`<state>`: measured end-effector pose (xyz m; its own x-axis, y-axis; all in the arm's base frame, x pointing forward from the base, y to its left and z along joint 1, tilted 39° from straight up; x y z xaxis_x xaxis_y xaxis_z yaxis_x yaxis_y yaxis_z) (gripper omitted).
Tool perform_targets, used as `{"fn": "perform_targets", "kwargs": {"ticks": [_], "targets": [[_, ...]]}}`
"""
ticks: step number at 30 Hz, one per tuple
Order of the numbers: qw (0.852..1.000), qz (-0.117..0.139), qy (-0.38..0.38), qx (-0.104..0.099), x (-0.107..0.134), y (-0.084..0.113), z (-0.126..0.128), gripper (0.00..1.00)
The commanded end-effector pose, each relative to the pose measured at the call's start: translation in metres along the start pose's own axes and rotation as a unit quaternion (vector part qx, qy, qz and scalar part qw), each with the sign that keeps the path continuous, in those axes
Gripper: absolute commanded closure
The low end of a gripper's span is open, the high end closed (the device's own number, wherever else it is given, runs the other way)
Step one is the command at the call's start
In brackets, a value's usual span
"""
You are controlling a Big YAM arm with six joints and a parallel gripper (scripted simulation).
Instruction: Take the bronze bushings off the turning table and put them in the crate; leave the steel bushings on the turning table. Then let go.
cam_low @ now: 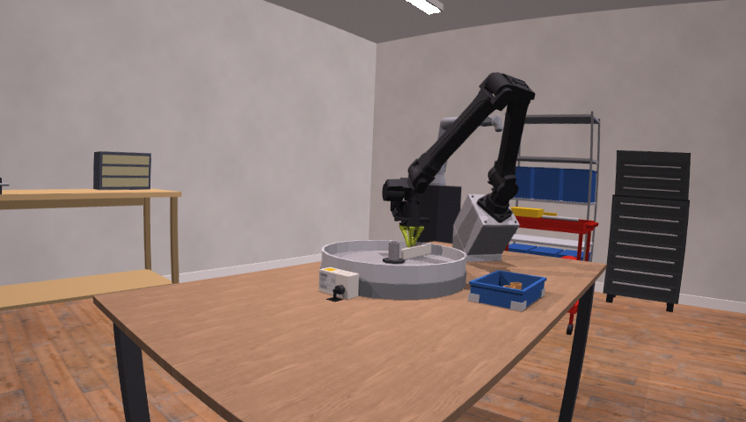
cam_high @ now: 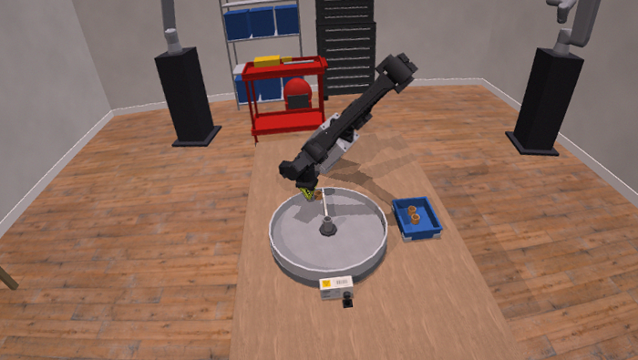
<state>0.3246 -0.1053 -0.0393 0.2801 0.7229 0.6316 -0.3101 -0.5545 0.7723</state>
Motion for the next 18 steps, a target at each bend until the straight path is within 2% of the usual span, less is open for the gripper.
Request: {"fn": "perform_targets", "kwargs": {"ticks": [1,3,4,6,18], "targets": [[1.000,-0.001,0.002,-0.007,0.0010,0.0020,0.0041,0.88],[1.000,-0.001,0.002,-0.007,0.0010,0.0020,0.0041,0.88],[1.000,-0.001,0.002,-0.007,0.0010,0.0020,0.0041,1.00],[1.000,-0.001,-0.004,0.002,0.0008,0.0012,-0.0020,1.00],[1.000,-0.001,-0.002,0.000,0.0010,0.0017,0.0002,1.00]]}}
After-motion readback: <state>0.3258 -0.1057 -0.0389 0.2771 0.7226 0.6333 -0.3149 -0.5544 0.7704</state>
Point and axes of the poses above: the point where the finger pads meet when closed, its own y axis back along the fingers, its own z axis across the jaws, x = y × z, the point moved 5 cm from there along y, back along the fingers, and after that the axes turned 6 degrees about -y, right-handed, at the moved point
